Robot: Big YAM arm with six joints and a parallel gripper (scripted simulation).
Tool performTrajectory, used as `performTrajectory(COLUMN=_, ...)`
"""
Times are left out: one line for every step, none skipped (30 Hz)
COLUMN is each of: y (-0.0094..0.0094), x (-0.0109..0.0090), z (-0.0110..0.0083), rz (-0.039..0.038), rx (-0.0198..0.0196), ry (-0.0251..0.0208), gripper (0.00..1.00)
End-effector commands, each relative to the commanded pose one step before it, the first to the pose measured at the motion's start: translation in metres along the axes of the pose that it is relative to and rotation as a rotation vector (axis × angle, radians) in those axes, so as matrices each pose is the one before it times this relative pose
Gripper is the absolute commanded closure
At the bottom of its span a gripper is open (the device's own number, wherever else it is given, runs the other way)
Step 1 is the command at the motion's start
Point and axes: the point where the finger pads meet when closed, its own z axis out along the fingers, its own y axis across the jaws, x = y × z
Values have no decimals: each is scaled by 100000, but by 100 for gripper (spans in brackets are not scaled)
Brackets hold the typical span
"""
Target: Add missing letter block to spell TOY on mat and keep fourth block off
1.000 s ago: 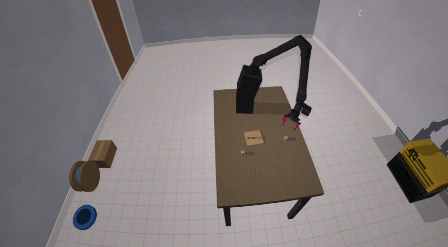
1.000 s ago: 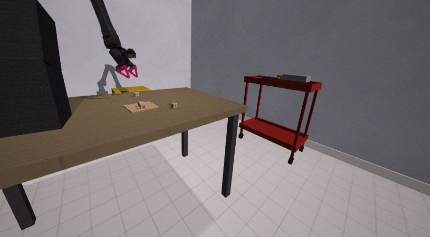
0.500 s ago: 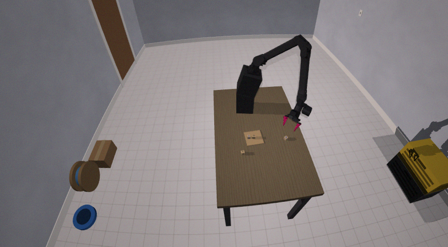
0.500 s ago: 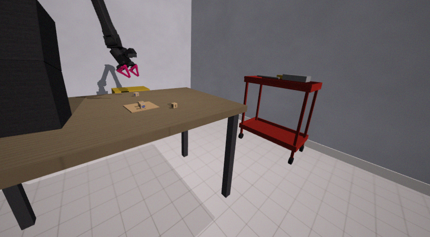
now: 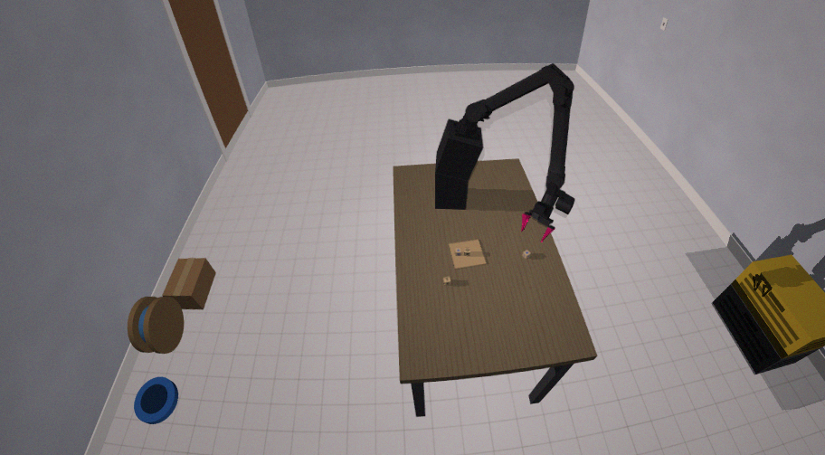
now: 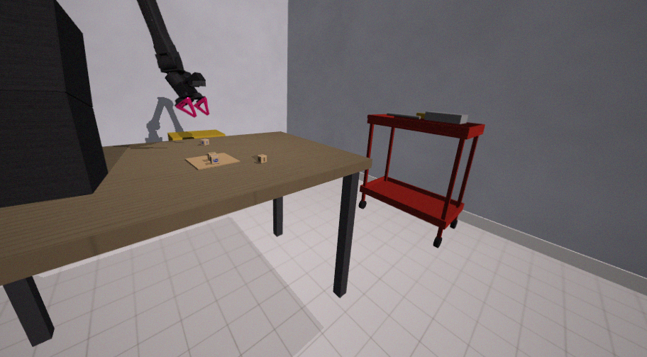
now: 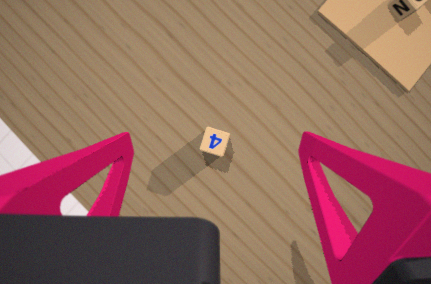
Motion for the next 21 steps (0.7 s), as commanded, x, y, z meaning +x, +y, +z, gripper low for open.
performTrajectory(y=1082, x=-417, z=-980, rz=2199, rx=-2439, ry=-440, gripper=0)
performTrajectory(y=0, x=0, z=0, rz=0, rx=0, ry=0, gripper=0)
performTrajectory(y=0, x=0, z=0, rz=0, rx=0, ry=0, gripper=0)
performTrajectory(y=0, x=0, z=0, rz=0, rx=0, ry=0, gripper=0)
performTrajectory(y=0, x=0, z=0, rz=0, rx=0, ry=0, gripper=0)
performTrajectory(y=0, x=0, z=0, rz=0, rx=0, ry=0, gripper=0)
performTrajectory(y=0, x=0, z=0, rz=0, rx=0, ry=0, gripper=0)
performTrajectory(y=0, x=0, z=0, rz=0, rx=0, ry=0, gripper=0)
performTrajectory(y=0, x=0, z=0, rz=0, rx=0, ry=0, gripper=0)
performTrajectory(y=0, x=0, z=0, rz=0, rx=0, ry=0, gripper=0)
performTrajectory(y=0, x=0, z=0, rz=0, rx=0, ry=0, gripper=0)
performTrajectory(y=0, x=0, z=0, rz=0, rx=0, ry=0, gripper=0)
performTrajectory(y=0, x=0, z=0, rz=0, rx=0, ry=0, gripper=0)
performTrajectory(y=0, x=0, z=0, rz=0, rx=0, ry=0, gripper=0)
performTrajectory(y=0, x=0, z=0, rz=0, rx=0, ry=0, gripper=0)
performTrajectory(y=0, x=0, z=0, rz=0, rx=0, ry=0, gripper=0)
performTrajectory(y=0, x=0, z=0, rz=0, rx=0, ry=0, gripper=0)
performTrajectory(y=0, x=0, z=0, rz=0, rx=0, ry=0, gripper=0)
performTrajectory(y=0, x=0, z=0, rz=0, rx=0, ry=0, gripper=0)
performTrajectory(y=0, x=0, z=0, rz=0, rx=0, ry=0, gripper=0)
performTrajectory(y=-193, x=-186, z=225, rz=49, rx=130, ry=-66, gripper=0)
